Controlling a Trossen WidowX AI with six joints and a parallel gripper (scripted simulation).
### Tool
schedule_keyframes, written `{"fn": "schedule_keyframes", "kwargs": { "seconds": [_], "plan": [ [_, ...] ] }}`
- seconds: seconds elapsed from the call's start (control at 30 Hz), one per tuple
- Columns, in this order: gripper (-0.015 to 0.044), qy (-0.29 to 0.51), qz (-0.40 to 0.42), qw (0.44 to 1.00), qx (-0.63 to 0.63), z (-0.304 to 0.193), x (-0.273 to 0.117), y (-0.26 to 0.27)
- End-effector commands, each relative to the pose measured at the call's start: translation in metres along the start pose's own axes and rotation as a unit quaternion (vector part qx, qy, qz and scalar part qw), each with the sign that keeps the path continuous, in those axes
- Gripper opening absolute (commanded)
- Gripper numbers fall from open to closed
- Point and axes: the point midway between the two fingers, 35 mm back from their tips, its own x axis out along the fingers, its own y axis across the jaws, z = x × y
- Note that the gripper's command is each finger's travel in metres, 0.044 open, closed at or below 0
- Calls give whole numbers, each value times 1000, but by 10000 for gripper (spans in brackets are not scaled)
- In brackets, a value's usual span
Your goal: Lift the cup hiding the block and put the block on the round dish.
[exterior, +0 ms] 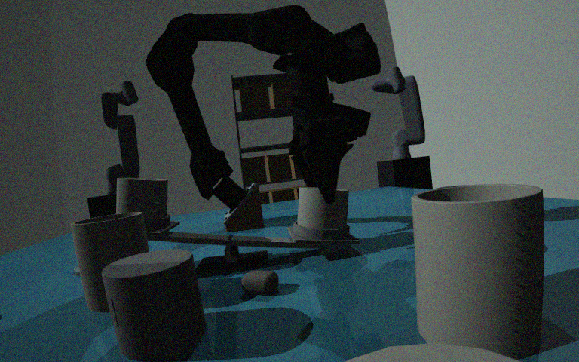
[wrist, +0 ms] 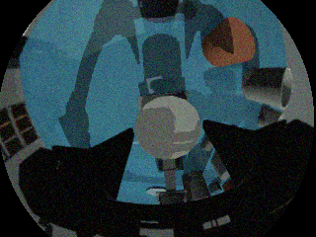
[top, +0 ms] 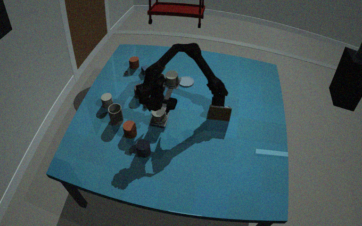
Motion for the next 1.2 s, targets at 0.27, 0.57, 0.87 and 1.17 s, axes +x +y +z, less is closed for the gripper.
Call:
{"fn": "schedule_keyframes", "kwargs": {
  "seconds": [0.27,0.57,0.87,1.17],
  "plan": [
    [440,2,-1,1000,-2,-1,19,0],
    [414,3,-1,1000,-2,-2,29,1],
    [315,3,-1,1000,-2,-2,29,1],
    [98,2,-1,1000,-2,-1,24,0]
  ]
}}
